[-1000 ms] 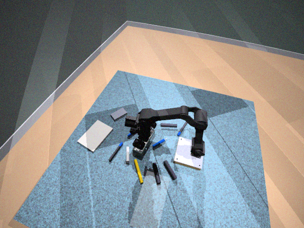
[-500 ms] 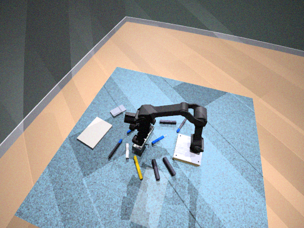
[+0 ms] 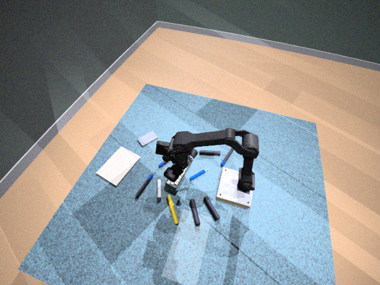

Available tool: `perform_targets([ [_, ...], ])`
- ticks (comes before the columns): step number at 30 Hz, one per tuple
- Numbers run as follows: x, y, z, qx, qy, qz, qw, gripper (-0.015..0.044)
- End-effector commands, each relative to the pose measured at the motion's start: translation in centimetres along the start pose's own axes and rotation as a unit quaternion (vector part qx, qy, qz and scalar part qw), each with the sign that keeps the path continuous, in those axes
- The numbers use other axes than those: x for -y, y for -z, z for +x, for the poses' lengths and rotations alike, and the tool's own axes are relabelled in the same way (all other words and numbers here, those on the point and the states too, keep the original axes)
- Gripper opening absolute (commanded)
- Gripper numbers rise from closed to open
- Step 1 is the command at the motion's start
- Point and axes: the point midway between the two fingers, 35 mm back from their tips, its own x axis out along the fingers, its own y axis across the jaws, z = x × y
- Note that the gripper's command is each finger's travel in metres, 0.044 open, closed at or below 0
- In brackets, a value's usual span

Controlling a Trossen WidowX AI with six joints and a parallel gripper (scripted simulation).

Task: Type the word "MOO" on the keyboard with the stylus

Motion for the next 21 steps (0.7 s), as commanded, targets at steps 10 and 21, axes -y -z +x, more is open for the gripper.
perform_targets([
  [10, 4.1, 3.5, 2.8, 0.014, 0.146, 0.515, 0.845, 0.015],
  [21, 7.2, 6.1, 3.7, 0.135, 0.215, 0.799, 0.545, 0.015],
])
